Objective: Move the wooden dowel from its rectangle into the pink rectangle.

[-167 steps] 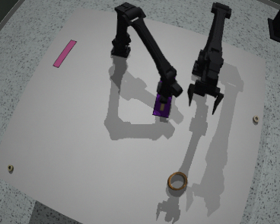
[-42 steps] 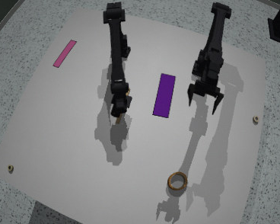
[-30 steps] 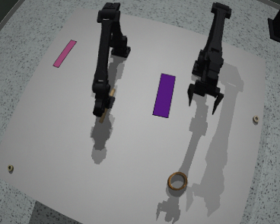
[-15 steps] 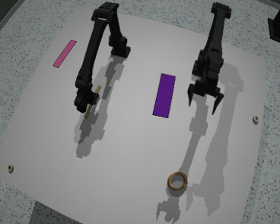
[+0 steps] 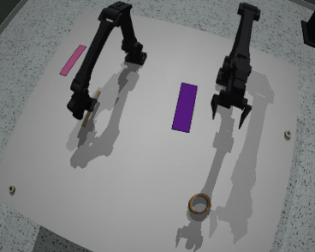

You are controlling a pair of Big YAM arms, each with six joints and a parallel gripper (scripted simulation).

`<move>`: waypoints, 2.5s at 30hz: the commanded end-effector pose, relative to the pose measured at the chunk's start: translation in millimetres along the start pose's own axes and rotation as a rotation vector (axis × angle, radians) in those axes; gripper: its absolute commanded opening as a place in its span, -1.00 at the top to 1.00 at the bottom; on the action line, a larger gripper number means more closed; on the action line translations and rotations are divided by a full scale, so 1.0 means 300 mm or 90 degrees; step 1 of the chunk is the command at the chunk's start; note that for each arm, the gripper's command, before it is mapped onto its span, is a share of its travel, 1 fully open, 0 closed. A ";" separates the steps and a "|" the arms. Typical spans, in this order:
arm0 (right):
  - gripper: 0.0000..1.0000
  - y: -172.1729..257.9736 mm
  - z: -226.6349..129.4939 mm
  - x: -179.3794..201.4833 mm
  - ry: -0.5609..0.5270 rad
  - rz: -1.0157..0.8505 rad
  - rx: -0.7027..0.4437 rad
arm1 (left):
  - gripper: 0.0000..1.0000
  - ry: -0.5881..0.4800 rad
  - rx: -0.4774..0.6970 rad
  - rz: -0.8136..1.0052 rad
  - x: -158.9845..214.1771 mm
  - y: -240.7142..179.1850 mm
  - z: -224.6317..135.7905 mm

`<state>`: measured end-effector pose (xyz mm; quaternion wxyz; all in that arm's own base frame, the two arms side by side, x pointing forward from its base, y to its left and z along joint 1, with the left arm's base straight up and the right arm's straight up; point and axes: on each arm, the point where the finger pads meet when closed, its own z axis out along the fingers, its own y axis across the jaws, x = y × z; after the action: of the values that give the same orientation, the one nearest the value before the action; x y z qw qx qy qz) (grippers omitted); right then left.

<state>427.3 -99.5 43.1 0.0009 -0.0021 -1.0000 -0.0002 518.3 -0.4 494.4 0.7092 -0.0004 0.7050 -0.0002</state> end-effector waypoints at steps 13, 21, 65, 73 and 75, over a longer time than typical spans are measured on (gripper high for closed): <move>1.00 -0.328 0.007 0.082 -0.012 -0.011 0.007 | -1.00 -0.047 -0.008 0.006 -0.129 0.019 -0.022; 1.00 -0.464 0.005 0.144 -0.016 -0.006 0.008 | -1.00 -0.047 -0.008 0.006 -0.129 0.019 -0.022; 1.00 -1.071 0.038 0.909 -0.008 0.032 0.013 | -1.00 -0.047 -0.008 0.006 -0.129 0.019 -0.022; 1.00 -1.109 0.017 0.991 -0.011 0.031 0.020 | -1.00 -0.047 -0.008 0.006 -0.129 0.019 -0.022; 1.00 -1.085 0.010 0.990 -0.008 0.029 0.012 | -1.00 -0.047 -0.008 0.006 -0.129 0.019 -0.022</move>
<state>118.2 -418.6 29.9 -0.0001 -0.0481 -0.9988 0.0003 518.3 -0.4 494.4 0.7092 -0.0004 0.7050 -0.0002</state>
